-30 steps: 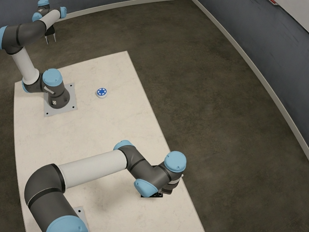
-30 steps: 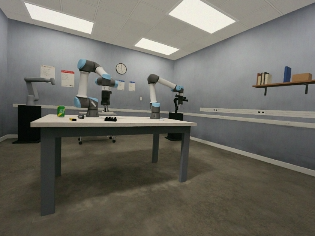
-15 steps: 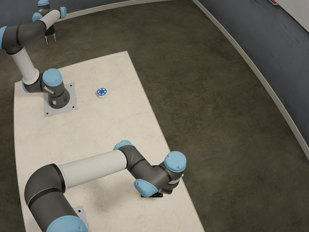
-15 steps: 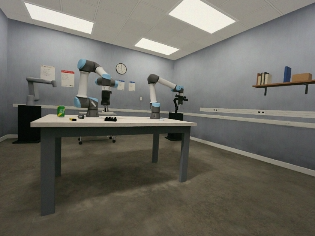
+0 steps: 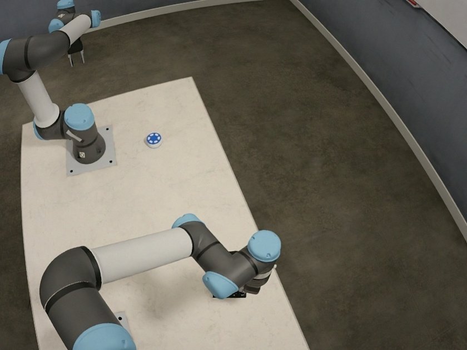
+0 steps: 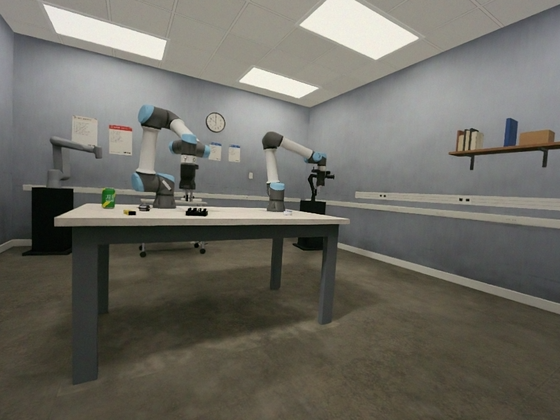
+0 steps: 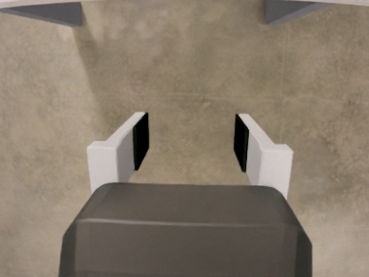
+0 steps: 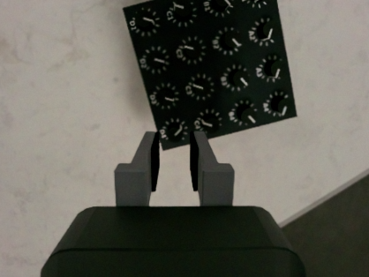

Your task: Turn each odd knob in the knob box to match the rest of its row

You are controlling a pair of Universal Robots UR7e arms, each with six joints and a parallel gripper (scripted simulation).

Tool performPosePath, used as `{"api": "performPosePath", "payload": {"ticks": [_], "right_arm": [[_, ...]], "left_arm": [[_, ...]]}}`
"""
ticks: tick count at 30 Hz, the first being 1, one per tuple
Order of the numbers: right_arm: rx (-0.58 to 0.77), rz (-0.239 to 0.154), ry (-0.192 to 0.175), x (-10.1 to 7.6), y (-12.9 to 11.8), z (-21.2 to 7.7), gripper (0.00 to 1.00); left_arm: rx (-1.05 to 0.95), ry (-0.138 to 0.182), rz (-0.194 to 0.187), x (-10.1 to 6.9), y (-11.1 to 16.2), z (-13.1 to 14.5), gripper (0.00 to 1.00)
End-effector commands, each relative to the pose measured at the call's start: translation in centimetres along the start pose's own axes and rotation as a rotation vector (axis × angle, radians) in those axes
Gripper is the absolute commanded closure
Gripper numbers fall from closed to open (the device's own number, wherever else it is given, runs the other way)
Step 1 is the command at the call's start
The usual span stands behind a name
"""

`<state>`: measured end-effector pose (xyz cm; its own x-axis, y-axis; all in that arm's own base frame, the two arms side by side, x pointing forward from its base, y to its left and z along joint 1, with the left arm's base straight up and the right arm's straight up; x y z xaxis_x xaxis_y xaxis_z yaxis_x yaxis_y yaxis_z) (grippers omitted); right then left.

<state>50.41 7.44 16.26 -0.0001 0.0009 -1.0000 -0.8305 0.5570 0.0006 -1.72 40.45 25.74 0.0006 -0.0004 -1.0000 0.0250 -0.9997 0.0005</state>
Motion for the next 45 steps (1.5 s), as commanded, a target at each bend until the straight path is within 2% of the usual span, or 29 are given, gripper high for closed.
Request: {"api": "performPosePath", "payload": {"ticks": [1, 17, 45], "right_arm": [[0.002, 0.001, 0.003, 1.1, 0.0, -0.1, 0.54], [0.001, 0.001, 0.003, 2.8, 0.1, 0.0, 0.54], [0.001, 0.0, 0.002, 3.2, 0.1, 0.0, 0.54]], "left_arm": [[-0.004, -0.001, 0.0, 0.0, 0.1, 0.2, 0.0], [-0.004, -0.001, 0.0, 0.0, 0.1, 0.2, 0.0], [-0.004, -0.001, 0.0, 0.0, 0.1, 0.2, 0.0]]}}
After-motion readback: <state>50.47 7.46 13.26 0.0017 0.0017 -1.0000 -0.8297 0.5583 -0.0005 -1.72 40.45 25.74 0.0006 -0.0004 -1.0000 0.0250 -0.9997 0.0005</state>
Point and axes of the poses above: on each arm, the point where the finger pads meet when closed, its own x axis out along the fingers, its own z axis across the jaws, y = z × x, the point moved 7 cm from there along -x, back along the fingers, and after that the axes turned 1 degree about x, right-handed, at the moved point
